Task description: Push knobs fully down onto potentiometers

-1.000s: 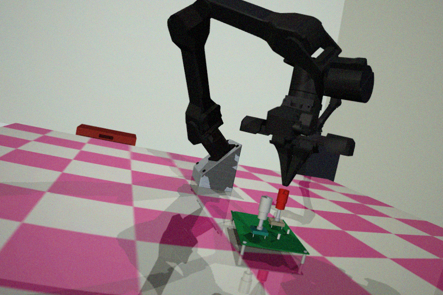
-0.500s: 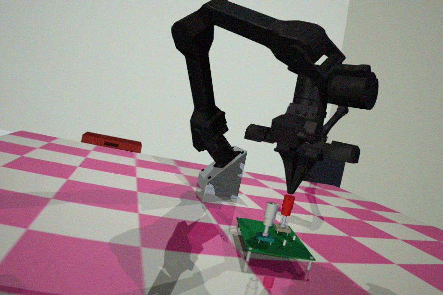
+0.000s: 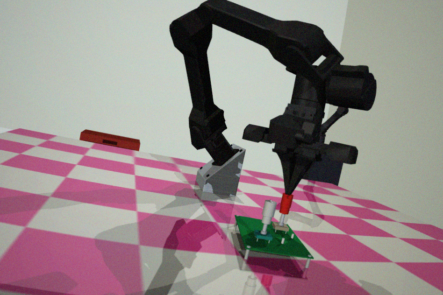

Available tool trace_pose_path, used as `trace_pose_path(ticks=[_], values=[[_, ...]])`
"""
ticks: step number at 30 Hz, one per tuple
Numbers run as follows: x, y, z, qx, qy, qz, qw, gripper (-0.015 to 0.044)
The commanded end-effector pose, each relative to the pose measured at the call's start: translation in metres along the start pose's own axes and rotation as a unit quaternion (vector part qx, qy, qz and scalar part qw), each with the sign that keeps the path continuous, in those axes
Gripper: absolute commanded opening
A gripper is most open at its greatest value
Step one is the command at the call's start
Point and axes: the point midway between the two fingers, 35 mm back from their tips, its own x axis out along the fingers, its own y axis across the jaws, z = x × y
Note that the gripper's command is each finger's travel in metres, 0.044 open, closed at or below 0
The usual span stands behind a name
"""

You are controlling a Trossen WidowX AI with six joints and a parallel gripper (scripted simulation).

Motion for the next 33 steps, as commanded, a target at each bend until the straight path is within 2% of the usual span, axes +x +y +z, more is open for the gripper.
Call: trace_pose_path(ticks=[1, 33], values=[[0.0004, 0.0002, 0.0007, -0.001, -0.003, 0.0, 1.0, 0.0], [0.0076, 0.0002, 0.0008, -0.001, -0.003, 0.0, 1.0, 0.0]])
